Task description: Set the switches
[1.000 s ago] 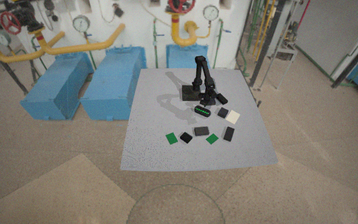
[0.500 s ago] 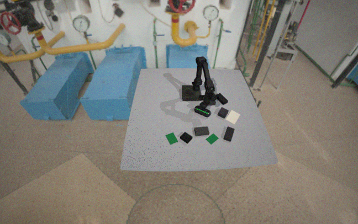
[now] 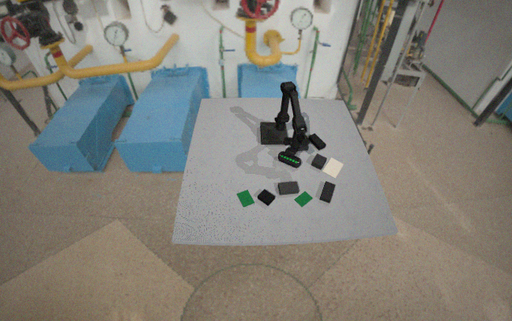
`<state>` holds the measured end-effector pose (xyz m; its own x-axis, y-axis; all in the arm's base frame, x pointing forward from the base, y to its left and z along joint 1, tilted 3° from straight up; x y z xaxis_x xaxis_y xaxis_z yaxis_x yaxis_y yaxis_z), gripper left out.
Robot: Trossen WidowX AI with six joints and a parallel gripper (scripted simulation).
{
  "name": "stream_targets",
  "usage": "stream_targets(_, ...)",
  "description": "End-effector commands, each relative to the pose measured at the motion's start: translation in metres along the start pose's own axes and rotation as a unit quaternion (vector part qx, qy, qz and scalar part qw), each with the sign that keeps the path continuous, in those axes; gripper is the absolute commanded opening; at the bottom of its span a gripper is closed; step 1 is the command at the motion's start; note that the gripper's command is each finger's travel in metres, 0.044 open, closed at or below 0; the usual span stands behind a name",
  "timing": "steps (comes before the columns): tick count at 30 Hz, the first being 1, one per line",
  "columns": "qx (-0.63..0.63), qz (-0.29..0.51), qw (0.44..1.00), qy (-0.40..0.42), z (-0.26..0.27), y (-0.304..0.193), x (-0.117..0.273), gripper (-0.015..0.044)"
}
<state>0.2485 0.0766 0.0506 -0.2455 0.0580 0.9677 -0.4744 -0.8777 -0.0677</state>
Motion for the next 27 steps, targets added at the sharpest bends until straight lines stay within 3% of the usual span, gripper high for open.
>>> stream_targets(1, -0.001, -0.003, 1.0, 0.001, 0.001, 0.0, -0.002, 0.0)
stream_targets(27, -0.001, -0.003, 1.0, 0.001, 0.025, 0.0, -0.006, 0.0)
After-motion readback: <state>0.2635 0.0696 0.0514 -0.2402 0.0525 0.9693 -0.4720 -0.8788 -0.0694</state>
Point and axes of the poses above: the point midway between the two fingers, 35 mm back from their tips, its own x axis back along the fingers, its own z axis across the jaws, y = z × x, the point moved 3 cm from there along x, back along the fingers
